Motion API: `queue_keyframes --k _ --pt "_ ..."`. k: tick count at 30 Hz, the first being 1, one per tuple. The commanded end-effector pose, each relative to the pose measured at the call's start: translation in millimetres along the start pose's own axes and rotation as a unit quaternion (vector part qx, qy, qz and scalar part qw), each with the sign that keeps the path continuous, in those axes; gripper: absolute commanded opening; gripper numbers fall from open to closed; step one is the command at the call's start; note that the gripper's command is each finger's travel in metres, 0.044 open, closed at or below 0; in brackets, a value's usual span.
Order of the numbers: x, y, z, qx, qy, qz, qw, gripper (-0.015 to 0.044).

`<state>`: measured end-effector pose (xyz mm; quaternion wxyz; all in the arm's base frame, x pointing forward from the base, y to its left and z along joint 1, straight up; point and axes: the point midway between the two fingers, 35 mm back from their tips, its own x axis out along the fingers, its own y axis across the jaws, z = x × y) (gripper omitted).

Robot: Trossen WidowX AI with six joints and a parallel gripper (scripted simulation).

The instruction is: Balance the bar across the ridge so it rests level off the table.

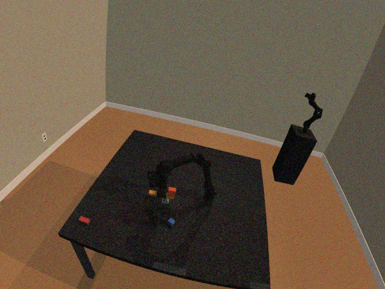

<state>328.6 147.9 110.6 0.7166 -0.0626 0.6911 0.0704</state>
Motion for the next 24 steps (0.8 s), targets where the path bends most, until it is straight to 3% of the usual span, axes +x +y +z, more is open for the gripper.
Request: queue_keyframes --k 1,24 --pt "0.8 0.3 0.0 0.001 0.000 0.001 1.000 0.0000" --pt "2.7 0.3 -0.1 0.001 0.000 0.001 1.000 0.0000"
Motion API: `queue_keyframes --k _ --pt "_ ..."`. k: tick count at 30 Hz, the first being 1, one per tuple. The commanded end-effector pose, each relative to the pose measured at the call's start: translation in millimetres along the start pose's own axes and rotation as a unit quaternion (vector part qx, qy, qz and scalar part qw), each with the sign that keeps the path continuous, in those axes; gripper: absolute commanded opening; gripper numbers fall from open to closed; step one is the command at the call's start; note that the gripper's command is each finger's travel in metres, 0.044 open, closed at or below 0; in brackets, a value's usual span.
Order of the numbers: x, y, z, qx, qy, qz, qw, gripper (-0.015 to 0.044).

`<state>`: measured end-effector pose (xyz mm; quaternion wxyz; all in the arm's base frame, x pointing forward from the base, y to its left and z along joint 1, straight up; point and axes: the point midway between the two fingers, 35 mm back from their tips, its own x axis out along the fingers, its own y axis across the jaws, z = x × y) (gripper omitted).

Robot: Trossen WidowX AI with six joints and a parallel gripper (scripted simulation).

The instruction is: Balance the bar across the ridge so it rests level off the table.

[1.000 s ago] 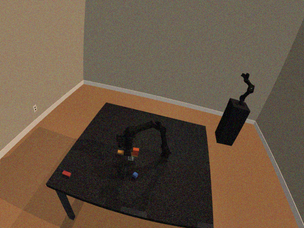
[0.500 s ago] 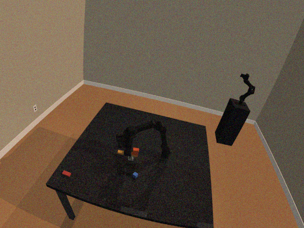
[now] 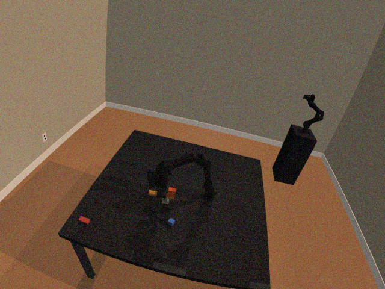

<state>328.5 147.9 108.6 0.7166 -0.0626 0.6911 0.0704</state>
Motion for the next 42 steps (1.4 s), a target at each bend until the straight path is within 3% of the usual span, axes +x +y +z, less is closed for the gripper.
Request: queue_keyframes --k 1,42 --pt "0.8 0.3 0.0 0.001 0.000 0.001 1.000 0.0000" --pt "4.3 0.1 -0.4 0.001 0.000 0.001 1.000 0.0000"
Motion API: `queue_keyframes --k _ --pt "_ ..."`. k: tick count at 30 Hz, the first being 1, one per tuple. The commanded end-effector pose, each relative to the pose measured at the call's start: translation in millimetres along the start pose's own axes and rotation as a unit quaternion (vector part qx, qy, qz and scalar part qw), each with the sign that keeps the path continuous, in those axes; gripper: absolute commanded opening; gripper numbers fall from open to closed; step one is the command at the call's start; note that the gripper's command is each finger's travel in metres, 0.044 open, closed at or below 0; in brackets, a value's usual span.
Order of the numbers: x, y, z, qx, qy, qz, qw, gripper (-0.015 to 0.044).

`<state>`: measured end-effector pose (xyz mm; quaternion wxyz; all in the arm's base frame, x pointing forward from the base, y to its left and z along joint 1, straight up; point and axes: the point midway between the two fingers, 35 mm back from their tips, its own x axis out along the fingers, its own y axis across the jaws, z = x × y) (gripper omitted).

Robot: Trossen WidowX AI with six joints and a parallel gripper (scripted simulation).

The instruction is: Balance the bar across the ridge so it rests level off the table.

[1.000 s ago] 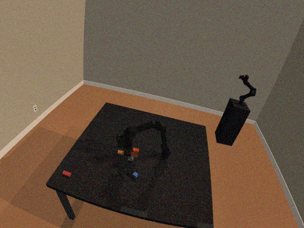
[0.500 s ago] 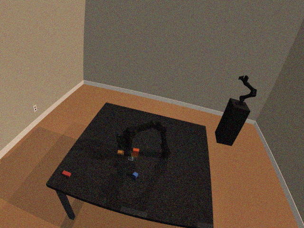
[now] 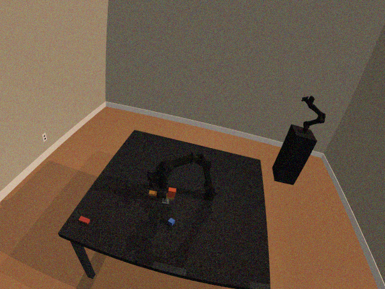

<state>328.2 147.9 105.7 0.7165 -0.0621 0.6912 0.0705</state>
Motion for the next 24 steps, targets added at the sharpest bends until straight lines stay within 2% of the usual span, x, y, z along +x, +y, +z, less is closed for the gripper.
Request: queue_keyframes --k 1,24 --pt "1.4 0.1 -0.1 0.001 0.000 0.000 1.000 0.0000" --pt "3.4 0.0 0.0 0.001 0.000 0.000 1.000 0.0000"
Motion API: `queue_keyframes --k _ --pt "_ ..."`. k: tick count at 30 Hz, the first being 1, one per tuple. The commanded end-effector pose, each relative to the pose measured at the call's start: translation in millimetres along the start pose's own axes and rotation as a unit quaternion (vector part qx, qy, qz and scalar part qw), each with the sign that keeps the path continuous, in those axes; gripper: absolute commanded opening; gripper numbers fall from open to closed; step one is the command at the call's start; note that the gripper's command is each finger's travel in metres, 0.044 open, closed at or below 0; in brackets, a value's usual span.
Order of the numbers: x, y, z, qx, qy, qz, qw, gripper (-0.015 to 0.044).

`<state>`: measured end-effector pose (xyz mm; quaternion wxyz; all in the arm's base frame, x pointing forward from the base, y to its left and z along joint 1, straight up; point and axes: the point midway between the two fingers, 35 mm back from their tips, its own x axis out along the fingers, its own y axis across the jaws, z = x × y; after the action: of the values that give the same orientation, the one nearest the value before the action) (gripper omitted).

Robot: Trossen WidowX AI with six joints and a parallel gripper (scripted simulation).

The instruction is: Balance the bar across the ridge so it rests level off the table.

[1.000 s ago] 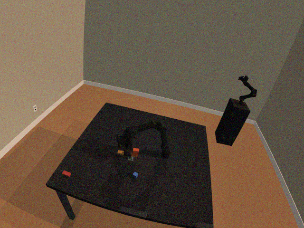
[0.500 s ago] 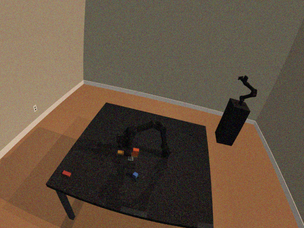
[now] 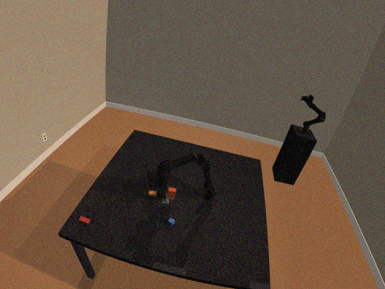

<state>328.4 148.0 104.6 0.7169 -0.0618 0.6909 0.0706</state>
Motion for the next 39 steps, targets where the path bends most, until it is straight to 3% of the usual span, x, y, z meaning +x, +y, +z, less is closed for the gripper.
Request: queue_keyframes --k 1,39 --pt "2.3 0.0 -0.1 0.001 0.001 0.000 1.000 0.0000" --pt "5.5 -0.1 0.2 0.001 0.001 0.000 1.000 0.0000"
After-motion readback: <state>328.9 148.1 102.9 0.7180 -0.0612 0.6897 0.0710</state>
